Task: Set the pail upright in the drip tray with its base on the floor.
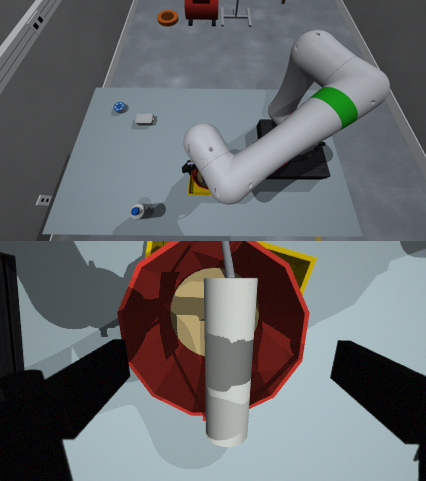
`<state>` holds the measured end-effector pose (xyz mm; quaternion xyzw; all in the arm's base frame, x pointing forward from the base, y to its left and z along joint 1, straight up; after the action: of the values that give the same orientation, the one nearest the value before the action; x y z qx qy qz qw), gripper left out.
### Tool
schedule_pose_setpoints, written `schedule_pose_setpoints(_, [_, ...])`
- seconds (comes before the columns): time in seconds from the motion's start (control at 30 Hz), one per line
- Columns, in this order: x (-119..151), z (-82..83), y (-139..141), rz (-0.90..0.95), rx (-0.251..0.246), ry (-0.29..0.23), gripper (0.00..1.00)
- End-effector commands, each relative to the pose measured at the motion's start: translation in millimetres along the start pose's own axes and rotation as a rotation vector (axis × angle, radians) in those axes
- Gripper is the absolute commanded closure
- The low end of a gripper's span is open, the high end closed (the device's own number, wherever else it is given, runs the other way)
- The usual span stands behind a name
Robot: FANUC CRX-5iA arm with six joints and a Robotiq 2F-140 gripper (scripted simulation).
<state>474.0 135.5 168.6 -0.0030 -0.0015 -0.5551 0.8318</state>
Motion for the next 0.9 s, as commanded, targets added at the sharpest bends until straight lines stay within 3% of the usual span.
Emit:
schedule_pose_setpoints(0.0, [0.1,0.9,0.4,0.0,0.002,0.0,0.0])
schedule_pose_setpoints(0.63, [0.1,3.9,0.4,0.0,0.002,0.0,0.0])
schedule_pose_setpoints(0.87, [0.1,12.9,0.4,0.0,0.002,0.0,0.0])
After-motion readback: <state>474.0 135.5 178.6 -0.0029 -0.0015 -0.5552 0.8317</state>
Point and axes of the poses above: the point where the finger pads meet when closed, its own z axis back along the fingers, its own y axis across the jaws, x = y × z, the point moved 4 cm from there along z, back along the fingers, and after that the axes turned 11 degrees about z, right-handed, at the moved point
